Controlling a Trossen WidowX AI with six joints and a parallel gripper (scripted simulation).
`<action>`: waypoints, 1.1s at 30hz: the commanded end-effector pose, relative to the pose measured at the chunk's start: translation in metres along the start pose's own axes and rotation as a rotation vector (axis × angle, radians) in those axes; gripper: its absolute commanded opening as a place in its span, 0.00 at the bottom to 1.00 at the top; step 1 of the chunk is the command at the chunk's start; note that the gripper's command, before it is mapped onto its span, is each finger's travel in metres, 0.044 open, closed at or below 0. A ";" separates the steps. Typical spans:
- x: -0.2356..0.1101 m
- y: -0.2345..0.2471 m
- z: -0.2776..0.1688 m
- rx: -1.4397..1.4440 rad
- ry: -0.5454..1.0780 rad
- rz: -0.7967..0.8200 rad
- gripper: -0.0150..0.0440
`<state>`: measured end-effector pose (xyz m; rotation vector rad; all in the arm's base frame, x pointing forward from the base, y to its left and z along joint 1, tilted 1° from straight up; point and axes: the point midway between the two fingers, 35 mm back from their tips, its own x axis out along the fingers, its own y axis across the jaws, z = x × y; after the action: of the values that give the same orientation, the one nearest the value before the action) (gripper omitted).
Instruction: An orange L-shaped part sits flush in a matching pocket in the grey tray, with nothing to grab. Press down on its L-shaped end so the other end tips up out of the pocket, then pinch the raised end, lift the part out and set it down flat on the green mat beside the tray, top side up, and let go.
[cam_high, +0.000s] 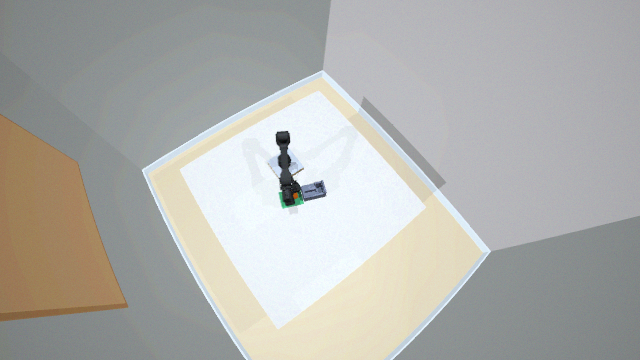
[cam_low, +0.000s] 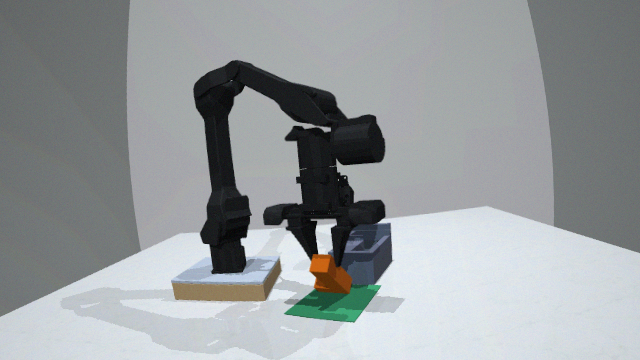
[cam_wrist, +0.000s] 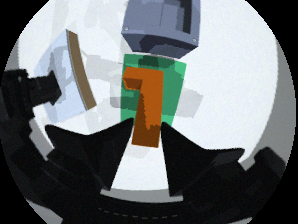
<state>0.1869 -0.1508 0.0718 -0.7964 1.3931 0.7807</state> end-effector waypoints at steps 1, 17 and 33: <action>-0.002 0.000 0.000 0.000 0.000 0.000 0.70; -0.085 -0.004 0.000 0.006 0.003 -0.020 0.93; -0.085 -0.004 0.000 0.006 0.003 -0.020 0.93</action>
<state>0.1870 -0.1534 0.1567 -0.8044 1.3883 0.7619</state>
